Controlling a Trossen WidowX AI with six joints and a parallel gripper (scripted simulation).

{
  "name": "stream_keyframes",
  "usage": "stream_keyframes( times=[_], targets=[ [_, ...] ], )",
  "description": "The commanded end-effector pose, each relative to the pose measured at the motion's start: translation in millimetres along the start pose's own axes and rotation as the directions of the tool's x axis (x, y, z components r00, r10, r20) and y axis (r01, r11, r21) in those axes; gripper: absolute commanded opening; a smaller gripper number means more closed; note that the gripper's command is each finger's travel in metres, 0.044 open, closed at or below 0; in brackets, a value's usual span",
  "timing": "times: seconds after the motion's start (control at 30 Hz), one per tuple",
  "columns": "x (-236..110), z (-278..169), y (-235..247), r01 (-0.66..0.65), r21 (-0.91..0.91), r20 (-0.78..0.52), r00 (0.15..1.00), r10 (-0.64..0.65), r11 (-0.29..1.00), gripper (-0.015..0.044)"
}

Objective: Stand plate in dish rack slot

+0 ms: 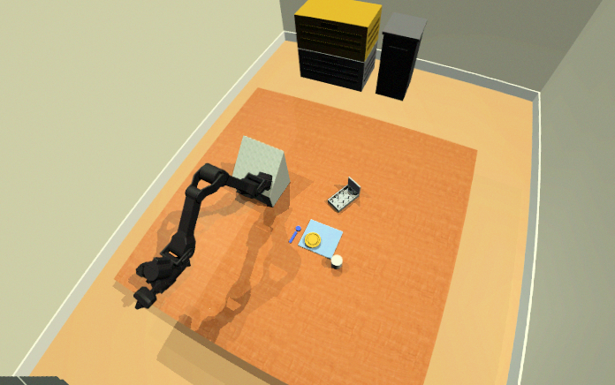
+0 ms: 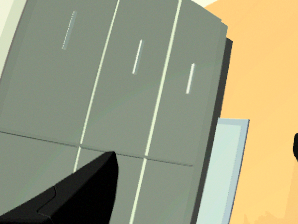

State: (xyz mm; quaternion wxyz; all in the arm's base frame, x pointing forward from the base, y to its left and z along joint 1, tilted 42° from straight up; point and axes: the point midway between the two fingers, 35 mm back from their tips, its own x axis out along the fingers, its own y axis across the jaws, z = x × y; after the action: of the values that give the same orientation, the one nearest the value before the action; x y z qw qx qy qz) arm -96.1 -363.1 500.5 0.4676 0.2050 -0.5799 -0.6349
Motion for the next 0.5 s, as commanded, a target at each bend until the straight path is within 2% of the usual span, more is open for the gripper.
stream_keyframes(
  times=[0.0, 0.47],
  targets=[
    [-3, -32, -16, 0.050, -0.076, -0.075, 0.996, -0.056, 0.996, 0.0400],
    [-33, -125, -45, 0.084, -0.273, -0.290, 0.943, -0.165, 0.958, 0.0400]
  ],
)
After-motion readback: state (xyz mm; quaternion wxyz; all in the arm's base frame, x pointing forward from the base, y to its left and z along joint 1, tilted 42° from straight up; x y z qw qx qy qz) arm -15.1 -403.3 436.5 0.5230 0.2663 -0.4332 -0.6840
